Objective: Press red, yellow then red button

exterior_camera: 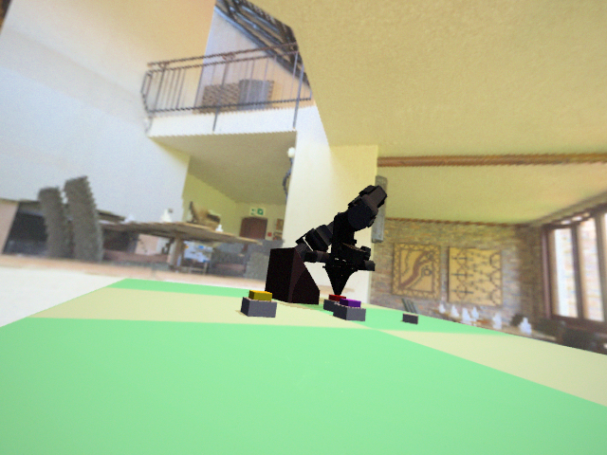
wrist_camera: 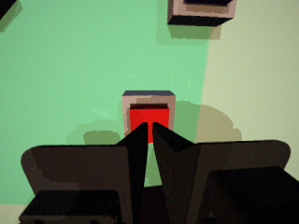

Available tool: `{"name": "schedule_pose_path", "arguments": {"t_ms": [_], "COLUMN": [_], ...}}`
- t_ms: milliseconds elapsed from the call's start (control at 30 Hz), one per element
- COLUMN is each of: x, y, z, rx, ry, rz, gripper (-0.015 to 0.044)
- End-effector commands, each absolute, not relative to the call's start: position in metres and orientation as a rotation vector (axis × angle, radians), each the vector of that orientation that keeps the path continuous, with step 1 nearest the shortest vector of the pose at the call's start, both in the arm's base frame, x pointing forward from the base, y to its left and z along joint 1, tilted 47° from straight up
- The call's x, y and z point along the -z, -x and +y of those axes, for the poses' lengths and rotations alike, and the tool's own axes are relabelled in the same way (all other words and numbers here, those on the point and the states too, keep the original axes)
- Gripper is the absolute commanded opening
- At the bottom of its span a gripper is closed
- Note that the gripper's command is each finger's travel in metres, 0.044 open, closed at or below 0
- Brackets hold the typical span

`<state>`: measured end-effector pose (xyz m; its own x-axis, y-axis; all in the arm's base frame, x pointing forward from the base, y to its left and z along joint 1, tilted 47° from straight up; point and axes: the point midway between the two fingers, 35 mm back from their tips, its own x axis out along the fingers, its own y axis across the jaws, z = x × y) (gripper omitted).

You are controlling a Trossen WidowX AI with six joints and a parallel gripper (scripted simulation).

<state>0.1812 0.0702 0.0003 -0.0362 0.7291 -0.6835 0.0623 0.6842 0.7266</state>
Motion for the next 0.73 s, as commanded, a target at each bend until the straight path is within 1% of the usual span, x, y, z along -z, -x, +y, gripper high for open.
{"name": "schedule_pose_path", "arguments": {"t_ms": [0, 100, 200, 400, 500, 567, 600, 700], "x": [-0.016, -0.017, -0.033, -0.108, -0.149, -0.158, -0.158, -0.158], "y": [-0.182, -0.182, -0.198, -0.244, -0.255, -0.256, -0.256, -0.256], "z": [0.053, 0.052, 0.055, 0.080, 0.098, 0.102, 0.102, 0.102], "rx": [-0.606, -0.606, -0.602, -0.601, -0.608, -0.610, -0.610, -0.610], "ry": [-0.675, -0.676, -0.673, -0.671, -0.675, -0.677, -0.677, -0.677], "rz": [1.528, 1.529, 1.529, 1.526, 1.524, 1.524, 1.524, 1.524], "gripper": [0.0020, 0.0020, 0.0099, 0.0256, 0.0335, 0.0387, 0.0400, 0.0400]}}
